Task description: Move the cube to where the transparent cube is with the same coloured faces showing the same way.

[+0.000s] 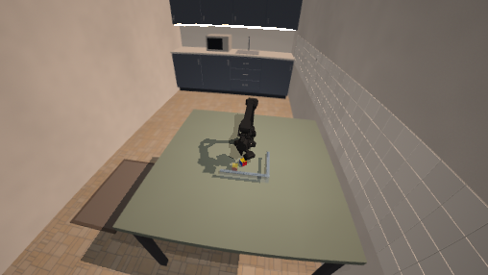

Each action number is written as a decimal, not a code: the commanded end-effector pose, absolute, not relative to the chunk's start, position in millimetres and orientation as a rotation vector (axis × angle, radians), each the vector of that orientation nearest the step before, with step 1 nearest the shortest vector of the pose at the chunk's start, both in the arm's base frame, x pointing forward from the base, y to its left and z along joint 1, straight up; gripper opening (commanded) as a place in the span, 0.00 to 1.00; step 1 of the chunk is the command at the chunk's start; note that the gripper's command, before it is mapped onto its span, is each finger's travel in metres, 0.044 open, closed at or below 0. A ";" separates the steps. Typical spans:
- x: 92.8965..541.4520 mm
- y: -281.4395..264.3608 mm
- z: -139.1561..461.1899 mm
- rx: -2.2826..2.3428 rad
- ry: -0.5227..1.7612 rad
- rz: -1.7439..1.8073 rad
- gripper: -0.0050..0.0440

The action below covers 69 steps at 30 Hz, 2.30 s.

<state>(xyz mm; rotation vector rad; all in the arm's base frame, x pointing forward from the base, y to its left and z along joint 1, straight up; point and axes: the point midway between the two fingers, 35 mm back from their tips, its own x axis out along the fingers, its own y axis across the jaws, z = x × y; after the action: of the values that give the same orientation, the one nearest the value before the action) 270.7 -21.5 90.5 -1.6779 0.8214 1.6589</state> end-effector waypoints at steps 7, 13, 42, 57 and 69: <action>272.3 -21.5 77.3 -1.690 0.816 1.652 0.67; 272.5 -21.5 70.6 -1.690 0.816 1.652 0.67; 271.7 -21.5 46.8 -1.689 0.816 1.652 0.54; 277.0 -21.9 73.7 -1.690 0.816 1.652 0.13; 269.5 -21.3 175.9 -1.690 0.816 1.652 0.10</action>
<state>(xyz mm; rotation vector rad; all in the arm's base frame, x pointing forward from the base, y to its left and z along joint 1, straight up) 273.4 -21.3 152.1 -1.6693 0.8255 1.6744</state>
